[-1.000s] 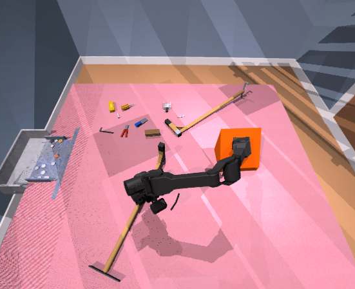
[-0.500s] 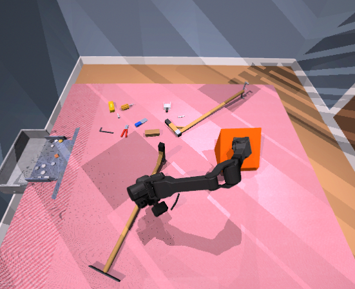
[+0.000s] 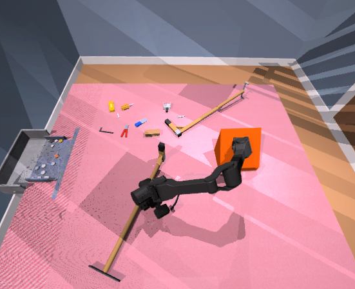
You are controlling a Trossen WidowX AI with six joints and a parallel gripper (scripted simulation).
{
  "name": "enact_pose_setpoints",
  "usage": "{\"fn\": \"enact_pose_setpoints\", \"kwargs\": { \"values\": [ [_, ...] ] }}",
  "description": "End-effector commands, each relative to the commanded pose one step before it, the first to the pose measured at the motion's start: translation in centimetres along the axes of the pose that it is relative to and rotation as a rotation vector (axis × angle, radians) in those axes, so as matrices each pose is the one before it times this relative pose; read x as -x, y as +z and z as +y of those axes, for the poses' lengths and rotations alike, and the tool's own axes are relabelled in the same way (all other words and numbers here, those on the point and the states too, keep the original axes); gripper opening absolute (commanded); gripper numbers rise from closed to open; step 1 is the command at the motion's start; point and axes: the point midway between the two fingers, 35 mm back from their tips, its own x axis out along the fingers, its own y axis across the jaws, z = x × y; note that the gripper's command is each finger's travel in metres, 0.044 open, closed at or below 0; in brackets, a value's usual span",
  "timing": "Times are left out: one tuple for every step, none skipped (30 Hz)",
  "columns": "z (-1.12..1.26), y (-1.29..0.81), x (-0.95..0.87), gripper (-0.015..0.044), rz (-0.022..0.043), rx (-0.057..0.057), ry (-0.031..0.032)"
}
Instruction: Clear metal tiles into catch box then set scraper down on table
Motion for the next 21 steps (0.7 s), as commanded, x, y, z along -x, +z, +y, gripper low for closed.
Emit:
{"fn": "enact_pose_setpoints", "kwargs": {
  "values": [
    [-0.336,-0.085,-0.248,0.0,0.00132,-0.009,-0.00664],
    [-0.061,0.072,-0.013,0.0,0.00002,0.0001,-0.00006],
    [-0.064,0.075,-0.014,0.0,0.00002,0.0001,-0.00007],
    [-0.065,0.076,-0.014,0.0,0.00002,0.0001,-0.00007],
    [-0.065,0.075,-0.014,0.0,0.00002,0.0001,-0.00006],
    [-0.066,0.075,-0.014,0.0,0.00002,0.0001,-0.00006],
    [-0.066,0.075,-0.014,0.0,0.00002,0.0001,-0.00006],
    [-0.066,0.074,-0.014,0.0,0.00002,0.0001,-0.00006],
    [-0.067,0.074,-0.014,0.0,0.00002,0.0001,-0.00006],
    [-0.067,0.074,-0.014,0.0,0.00002,0.0001,-0.00006],
    [-0.067,0.074,-0.014,0.0,0.00002,0.0001,-0.00006],
    [-0.067,0.073,-0.014,0.0,0.00002,0.0001,-0.00006],
    [-0.068,0.073,-0.014,0.0,0.00002,0.0001,-0.00006],
    [-0.068,0.072,-0.014,0.0,0.00002,0.0001,-0.00006],
    [-0.069,0.073,-0.014,0.0,0.00002,0.0001,-0.00006],
    [-0.069,0.072,-0.014,0.0,0.00002,0.0001,-0.00006],
    [-0.069,0.072,-0.014,0.0,0.00002,0.0001,-0.00006],
    [-0.069,0.071,-0.014,0.0,0.00002,0.0001,-0.00006],
    [-0.07,0.071,-0.014,0.0,0.00002,0.0001,-0.00006],
    [-0.07,0.07,-0.014,0.0,0.00002,0.0001,-0.00006],
    [-0.07,0.07,-0.013,0.0,0.00001,0.0001,-0.00006]
  ]
}}
